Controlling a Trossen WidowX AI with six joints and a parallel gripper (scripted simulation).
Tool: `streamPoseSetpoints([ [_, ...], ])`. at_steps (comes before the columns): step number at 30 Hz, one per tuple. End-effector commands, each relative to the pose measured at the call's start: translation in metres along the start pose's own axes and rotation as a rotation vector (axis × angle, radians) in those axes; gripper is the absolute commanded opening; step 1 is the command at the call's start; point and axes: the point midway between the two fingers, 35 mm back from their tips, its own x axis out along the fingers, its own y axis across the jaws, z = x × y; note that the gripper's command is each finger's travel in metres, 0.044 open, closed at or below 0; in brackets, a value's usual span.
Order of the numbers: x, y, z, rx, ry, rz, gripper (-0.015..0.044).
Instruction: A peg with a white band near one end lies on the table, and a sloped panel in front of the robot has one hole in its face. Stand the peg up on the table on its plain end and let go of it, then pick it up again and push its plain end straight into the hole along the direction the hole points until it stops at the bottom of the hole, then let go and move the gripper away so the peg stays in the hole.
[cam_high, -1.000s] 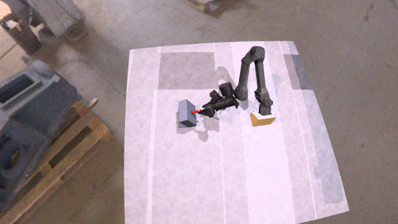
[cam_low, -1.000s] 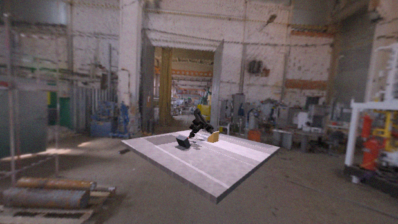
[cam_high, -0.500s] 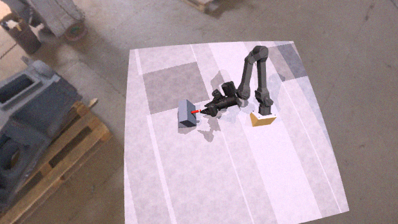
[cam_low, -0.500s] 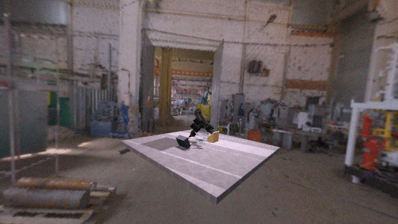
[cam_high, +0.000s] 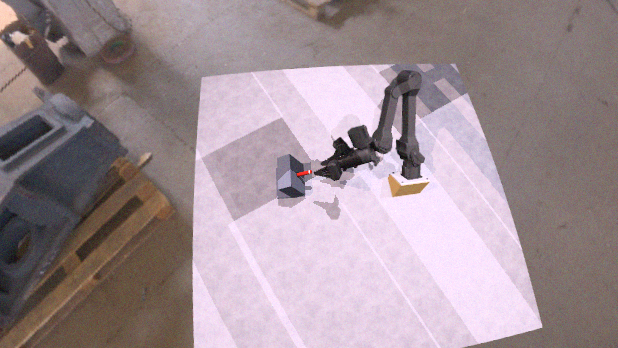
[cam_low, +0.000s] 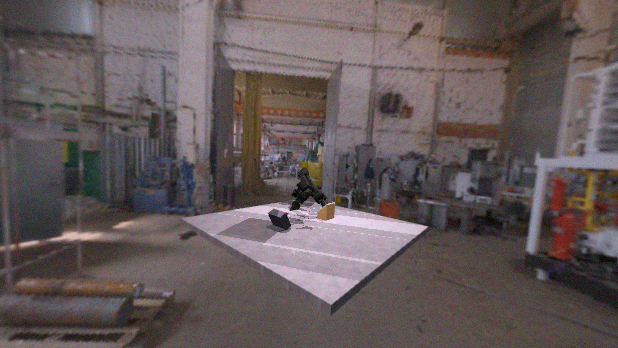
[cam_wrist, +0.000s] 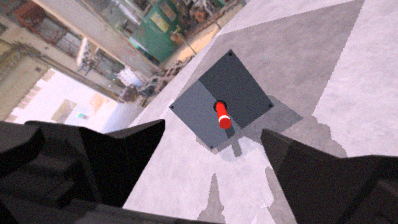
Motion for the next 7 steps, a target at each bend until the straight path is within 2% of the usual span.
streamPoseSetpoints([
  [1,-0.0041,-0.0010,0.0005,0.005,-0.003,-0.004,0.0440],
  [7,-0.0099,-0.0002,0.0003,0.004,-0.003,-0.003,0.0440],
])
